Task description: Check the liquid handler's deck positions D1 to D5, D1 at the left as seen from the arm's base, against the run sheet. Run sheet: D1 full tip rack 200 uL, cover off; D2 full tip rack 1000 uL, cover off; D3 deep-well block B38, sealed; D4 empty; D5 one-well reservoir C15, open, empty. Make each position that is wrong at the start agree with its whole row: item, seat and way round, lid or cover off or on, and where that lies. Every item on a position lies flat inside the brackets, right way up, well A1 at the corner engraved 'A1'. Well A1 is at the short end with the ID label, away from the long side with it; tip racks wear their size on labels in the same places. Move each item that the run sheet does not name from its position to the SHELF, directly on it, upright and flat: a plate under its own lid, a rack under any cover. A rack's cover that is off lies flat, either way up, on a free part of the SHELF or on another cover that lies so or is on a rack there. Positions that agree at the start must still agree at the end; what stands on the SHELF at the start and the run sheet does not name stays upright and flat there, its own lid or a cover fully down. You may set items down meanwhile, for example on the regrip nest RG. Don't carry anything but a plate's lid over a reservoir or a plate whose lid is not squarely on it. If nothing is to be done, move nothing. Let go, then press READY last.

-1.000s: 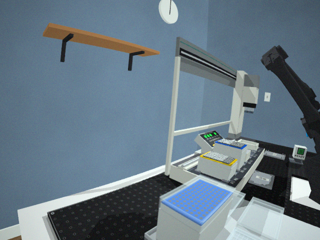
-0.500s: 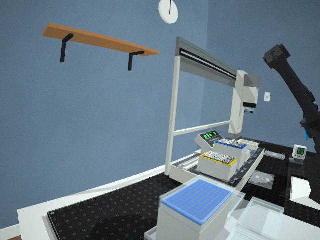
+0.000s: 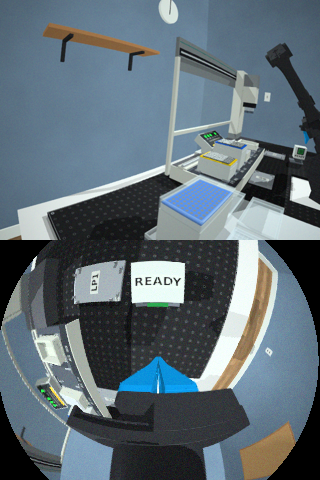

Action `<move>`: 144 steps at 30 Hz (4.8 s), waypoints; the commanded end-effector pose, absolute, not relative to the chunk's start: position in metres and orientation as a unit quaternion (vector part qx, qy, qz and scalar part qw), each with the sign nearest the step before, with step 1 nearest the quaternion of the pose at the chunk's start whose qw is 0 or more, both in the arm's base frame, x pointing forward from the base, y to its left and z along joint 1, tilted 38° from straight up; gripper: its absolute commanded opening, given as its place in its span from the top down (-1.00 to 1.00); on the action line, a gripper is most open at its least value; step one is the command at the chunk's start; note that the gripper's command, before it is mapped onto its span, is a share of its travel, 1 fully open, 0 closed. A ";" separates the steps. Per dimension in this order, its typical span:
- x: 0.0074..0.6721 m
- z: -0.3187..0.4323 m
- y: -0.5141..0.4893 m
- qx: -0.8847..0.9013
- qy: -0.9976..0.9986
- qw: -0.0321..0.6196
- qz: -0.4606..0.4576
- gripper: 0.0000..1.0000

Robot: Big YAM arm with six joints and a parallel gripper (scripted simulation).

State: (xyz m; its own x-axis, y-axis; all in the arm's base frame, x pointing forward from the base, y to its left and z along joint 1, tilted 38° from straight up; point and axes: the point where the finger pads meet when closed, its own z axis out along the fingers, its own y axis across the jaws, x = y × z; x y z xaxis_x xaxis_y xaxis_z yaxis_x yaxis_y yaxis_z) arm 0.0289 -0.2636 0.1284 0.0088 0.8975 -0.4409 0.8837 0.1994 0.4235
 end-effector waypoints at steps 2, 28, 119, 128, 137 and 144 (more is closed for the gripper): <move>0.035 0.123 -0.270 0.633 0.702 0.324 0.011 1.00; 0.052 0.098 -0.288 0.632 0.702 0.327 0.007 1.00; 0.065 0.106 -0.351 0.629 0.703 0.331 0.004 1.00; 0.065 0.108 -0.354 0.629 0.703 0.332 0.002 1.00; 0.065 0.109 -0.357 0.629 0.703 0.333 0.001 1.00; 0.065 0.111 -0.360 0.628 0.703 0.334 0.000 1.00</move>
State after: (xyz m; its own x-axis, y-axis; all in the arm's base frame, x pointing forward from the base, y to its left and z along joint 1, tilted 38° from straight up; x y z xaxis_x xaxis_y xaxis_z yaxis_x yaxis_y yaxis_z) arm 0.0619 -0.3344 0.0920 0.0172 0.9019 -0.4315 0.8823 0.1894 0.4309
